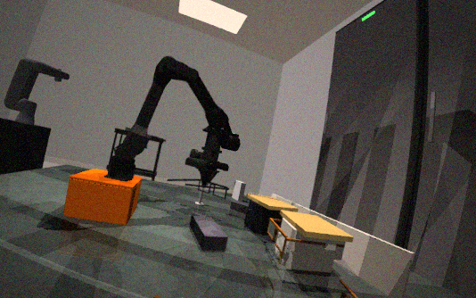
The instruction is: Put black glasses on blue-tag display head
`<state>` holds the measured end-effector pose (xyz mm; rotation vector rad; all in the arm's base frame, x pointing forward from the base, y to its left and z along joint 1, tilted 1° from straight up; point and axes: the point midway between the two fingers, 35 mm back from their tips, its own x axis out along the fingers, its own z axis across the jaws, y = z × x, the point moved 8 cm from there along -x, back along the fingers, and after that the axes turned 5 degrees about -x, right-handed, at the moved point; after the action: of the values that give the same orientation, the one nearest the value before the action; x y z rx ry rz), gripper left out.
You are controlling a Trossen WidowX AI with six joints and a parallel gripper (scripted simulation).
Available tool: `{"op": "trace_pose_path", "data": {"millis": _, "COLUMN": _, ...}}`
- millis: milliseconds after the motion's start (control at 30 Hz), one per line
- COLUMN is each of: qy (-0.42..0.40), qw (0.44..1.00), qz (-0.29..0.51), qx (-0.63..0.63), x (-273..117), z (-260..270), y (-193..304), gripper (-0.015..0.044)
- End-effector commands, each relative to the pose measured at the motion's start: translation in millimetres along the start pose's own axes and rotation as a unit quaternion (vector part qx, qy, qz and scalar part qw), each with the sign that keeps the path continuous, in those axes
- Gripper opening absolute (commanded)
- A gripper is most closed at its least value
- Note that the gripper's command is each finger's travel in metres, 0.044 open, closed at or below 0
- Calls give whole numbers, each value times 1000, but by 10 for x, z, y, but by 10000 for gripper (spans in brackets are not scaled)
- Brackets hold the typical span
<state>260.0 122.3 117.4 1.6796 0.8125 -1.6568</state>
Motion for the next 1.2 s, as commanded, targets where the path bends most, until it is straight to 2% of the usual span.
{"op": "trace_pose_path", "data": {"millis": 0, "qy": -1, "qw": 1000, "qz": 1, "qx": 0, "x": -146, "z": 7, "y": 3, "gripper": 0}}
{"op": "trace_pose_path", "data": {"millis": 233, "qy": 0, "qw": 1000, "qz": 1, "qx": 0, "x": -160, "z": -75, "y": -9, "gripper": 0}}
{"op": "trace_pose_path", "data": {"millis": 1167, "qy": 4, "qw": 1000, "qz": -2, "qx": 0, "x": -262, "z": -1269, "y": -673, "gripper": 0}}
